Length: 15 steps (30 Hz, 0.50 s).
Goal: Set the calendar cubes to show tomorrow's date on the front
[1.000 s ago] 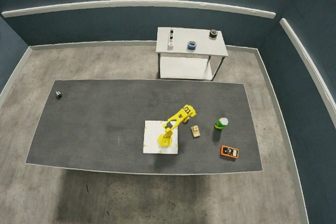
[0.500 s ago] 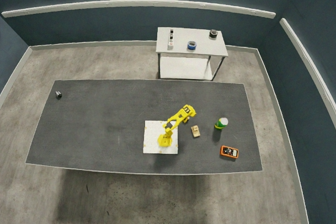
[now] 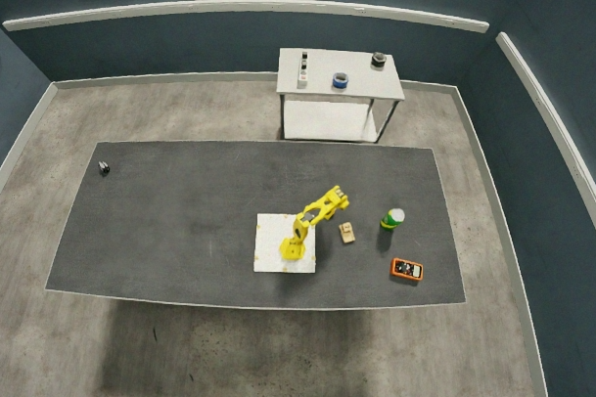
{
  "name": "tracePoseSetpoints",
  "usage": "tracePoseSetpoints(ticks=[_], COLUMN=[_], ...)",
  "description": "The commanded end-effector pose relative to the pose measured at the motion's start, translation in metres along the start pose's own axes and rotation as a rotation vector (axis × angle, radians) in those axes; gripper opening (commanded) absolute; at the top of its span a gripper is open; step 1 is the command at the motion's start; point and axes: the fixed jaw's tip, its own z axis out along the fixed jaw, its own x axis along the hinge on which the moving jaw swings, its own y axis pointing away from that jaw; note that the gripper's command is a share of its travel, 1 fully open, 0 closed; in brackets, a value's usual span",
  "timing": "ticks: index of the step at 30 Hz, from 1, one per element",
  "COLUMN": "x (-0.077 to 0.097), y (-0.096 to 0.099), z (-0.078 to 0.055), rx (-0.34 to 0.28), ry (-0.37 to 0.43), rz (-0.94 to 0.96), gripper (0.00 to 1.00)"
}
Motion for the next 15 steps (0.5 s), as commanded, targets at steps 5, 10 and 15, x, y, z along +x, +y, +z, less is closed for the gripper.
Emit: tracePoseSetpoints(ticks=[5,10,15], x=[-0.016,-0.019,-0.018], y=[-0.002,-0.003,-0.005], z=[0.036,0.041,0.042], rx=[0.014,0.016,0.017], ry=[-0.192,-0.220,-0.220], rz=[-0.016,-0.016,-0.028], gripper=[0.35,0.35,0.35])
